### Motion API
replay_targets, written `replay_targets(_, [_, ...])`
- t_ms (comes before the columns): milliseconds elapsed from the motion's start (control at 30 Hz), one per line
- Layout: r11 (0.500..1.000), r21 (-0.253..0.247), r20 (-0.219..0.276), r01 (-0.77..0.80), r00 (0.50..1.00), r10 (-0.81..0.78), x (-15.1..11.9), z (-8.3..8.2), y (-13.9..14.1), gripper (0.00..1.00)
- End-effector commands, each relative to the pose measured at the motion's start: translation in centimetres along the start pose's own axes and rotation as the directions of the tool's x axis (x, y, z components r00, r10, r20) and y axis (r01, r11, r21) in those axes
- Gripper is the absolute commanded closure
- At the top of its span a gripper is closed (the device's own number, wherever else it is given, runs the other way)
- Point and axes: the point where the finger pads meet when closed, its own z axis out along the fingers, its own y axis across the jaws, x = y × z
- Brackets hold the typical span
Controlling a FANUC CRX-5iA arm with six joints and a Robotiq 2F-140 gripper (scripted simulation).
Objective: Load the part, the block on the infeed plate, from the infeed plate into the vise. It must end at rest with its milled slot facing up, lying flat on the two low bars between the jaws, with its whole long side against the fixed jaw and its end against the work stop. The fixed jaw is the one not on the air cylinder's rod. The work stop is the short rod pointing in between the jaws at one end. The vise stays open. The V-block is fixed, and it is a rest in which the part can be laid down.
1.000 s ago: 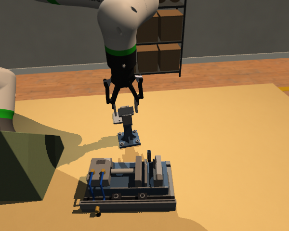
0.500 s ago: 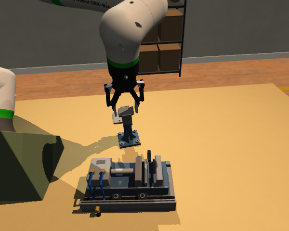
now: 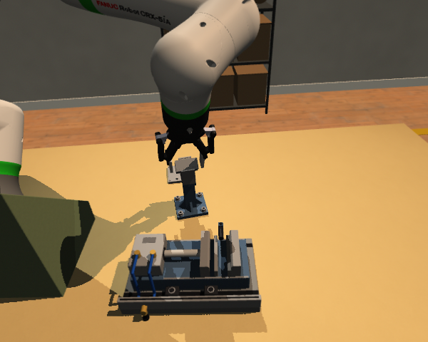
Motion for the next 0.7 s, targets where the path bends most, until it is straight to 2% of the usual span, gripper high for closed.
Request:
replay_targets(0, [1.000,0.000,0.035,0.000,0.999,0.000,0.09,-0.01,-0.01,0.49])
replay_targets(667, [1.000,0.000,0.165,0.000,0.986,0.000,0.43,0.03,-0.01,0.49])
